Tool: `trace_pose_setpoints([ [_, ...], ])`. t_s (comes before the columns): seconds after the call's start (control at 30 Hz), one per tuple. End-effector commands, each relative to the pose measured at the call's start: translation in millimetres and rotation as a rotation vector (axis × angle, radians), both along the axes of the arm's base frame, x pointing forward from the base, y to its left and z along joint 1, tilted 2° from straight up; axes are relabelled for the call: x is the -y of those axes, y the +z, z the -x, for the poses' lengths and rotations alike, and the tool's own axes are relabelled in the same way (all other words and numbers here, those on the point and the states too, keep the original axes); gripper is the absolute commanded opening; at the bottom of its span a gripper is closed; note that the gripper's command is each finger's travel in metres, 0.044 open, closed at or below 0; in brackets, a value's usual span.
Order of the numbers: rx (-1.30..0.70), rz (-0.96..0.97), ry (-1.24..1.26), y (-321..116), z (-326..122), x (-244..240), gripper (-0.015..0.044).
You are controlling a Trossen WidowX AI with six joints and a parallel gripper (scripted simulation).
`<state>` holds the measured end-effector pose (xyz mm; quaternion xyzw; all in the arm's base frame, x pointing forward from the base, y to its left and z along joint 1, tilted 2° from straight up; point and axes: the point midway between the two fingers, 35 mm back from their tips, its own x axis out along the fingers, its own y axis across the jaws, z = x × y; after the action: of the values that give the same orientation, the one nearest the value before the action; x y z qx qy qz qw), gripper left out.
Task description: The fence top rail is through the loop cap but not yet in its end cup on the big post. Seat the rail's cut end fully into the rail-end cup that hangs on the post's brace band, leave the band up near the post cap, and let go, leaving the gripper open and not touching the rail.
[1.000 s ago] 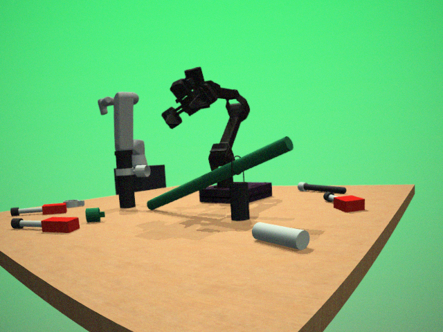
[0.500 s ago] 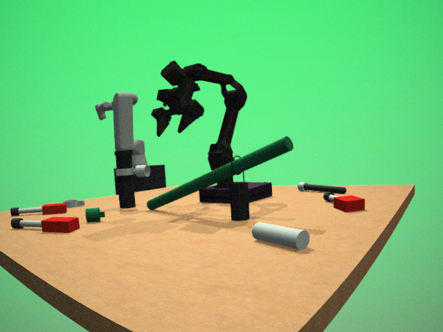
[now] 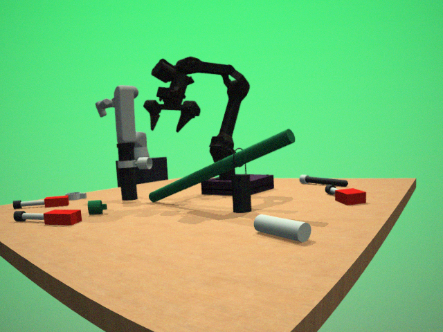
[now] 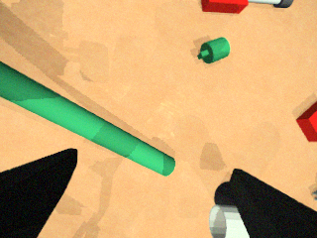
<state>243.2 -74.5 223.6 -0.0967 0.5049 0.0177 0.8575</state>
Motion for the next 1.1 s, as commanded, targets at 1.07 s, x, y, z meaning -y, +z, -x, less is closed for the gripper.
trace_pose_setpoints([
  [1.07,0.029,0.687,1.345,-18.8,74.4,129.8,0.0440],
])
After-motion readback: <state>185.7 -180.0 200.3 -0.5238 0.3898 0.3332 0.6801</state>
